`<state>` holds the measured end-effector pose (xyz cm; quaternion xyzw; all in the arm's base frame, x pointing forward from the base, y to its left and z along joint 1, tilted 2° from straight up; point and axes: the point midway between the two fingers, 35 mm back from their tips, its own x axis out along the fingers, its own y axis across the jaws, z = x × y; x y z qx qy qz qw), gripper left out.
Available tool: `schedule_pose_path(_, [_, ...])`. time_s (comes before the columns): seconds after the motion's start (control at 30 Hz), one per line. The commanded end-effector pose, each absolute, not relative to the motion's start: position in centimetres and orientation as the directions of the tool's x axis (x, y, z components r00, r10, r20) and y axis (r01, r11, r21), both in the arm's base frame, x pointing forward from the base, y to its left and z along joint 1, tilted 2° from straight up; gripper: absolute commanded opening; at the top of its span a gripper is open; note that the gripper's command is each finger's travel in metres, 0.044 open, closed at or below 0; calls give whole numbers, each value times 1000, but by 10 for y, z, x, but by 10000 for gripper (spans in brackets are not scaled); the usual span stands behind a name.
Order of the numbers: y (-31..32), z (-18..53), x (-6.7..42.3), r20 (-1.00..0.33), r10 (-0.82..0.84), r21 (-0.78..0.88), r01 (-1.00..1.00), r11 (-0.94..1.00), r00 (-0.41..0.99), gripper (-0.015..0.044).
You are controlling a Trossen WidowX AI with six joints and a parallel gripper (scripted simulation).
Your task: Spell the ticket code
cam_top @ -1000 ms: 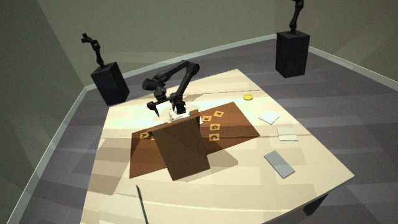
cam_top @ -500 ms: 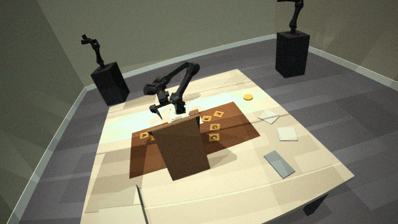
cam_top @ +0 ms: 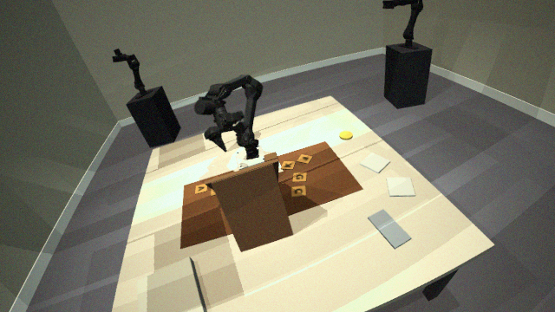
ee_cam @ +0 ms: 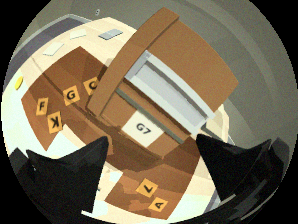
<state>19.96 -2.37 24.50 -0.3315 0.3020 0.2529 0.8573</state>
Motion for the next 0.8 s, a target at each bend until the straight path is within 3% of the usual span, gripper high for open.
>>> schedule_pose_path(0.0, [-13, 280, 206, -744, 212, -533, -754, 384, 633, 440])
schedule_pose_path(0.27, [10, 337, 210, -795, 151, -605, -785, -136, 587, 440])
schedule_pose_path(0.77, [10, 338, 210, -796, 150, -605, -783, -148, 587, 440])
